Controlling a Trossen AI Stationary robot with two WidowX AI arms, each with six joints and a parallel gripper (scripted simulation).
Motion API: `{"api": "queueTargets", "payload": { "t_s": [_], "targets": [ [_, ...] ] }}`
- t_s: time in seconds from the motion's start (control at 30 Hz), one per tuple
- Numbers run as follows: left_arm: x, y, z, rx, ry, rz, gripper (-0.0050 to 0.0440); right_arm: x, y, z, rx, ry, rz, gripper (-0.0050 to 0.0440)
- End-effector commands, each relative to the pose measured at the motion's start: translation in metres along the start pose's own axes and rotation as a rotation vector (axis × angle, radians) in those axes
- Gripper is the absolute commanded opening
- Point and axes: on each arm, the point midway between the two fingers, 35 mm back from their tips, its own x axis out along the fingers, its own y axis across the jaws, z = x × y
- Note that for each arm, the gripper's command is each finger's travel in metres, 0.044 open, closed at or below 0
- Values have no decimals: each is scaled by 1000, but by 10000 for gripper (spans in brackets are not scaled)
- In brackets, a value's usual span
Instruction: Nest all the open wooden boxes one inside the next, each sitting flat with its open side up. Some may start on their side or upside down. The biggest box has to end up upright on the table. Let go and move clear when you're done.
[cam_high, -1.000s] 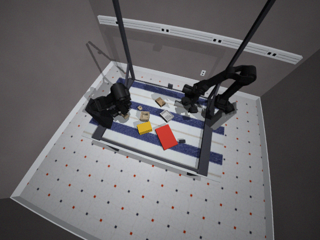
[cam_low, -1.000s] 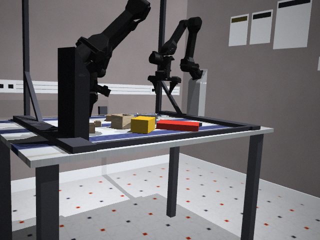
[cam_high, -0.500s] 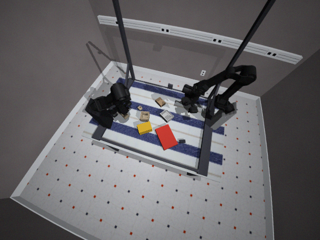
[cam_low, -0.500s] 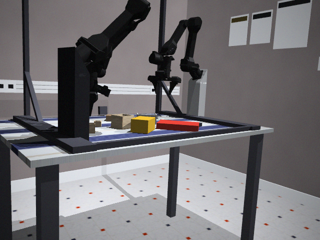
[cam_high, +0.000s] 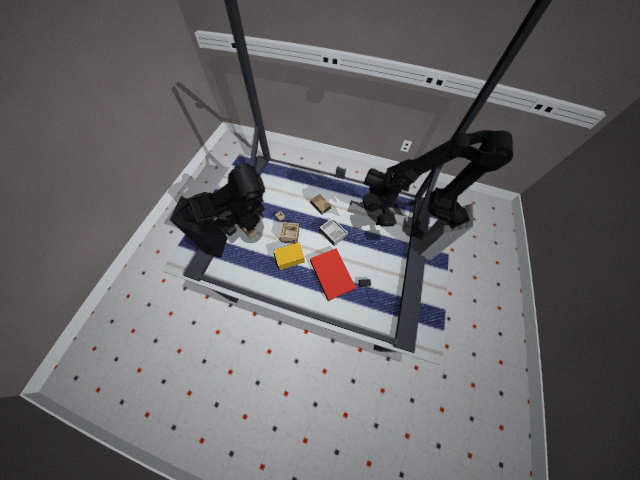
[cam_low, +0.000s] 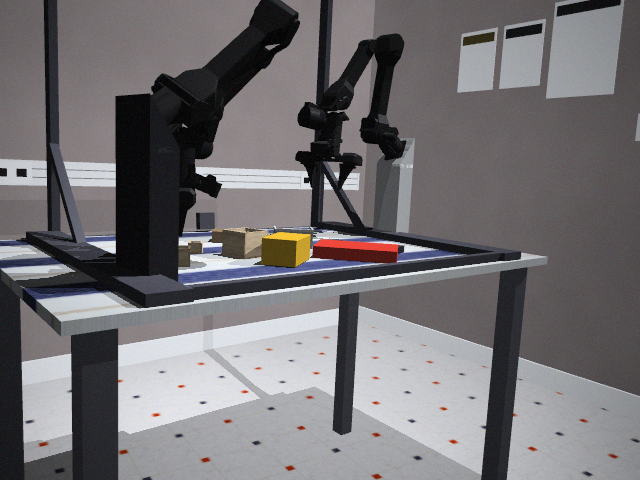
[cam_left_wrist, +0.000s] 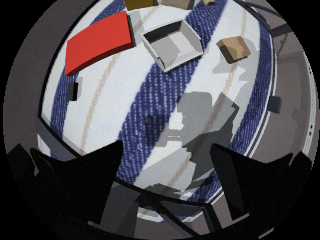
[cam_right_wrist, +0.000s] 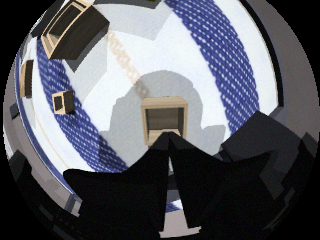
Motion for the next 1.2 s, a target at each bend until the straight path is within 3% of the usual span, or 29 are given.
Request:
{"api": "queueTargets", "payload": {
  "t_s": [0.0, 0.27, 0.53, 0.8, 0.83, 0.97, 1.03, 1.13, 1.17],
  "targets": [
    [-3, -2, 5, -2, -17, -8, 400, 7, 0, 0, 0, 2, 3, -2],
    [-3, -2, 5, -2, -17, -8, 400, 24, -1, 0, 2, 1, 7, -5],
    [-3, -2, 5, -2, -17, -8, 400, 28, 0, 0, 4, 0, 10, -50],
    [-3, -2, 5, -2, -17, -8, 400, 38, 2, 0, 6, 1, 10, -50],
    [-3, -2, 5, -2, -17, -8, 400, 37, 0, 0, 7, 0, 9, 24],
    [-3, -2, 5, -2, -17, -8, 400, 37, 0, 0, 7, 0, 9, 120],
    [-3, -2, 5, -2, -17, -8, 400, 37, 0, 0, 7, 0, 9, 120],
    [-3, -2, 5, -2, -17, -8, 400, 37, 0, 0, 7, 0, 9, 187],
    [-3, -2, 5, -2, -17, -8, 400, 37, 0, 0, 7, 0, 9, 187]
  ]
}}
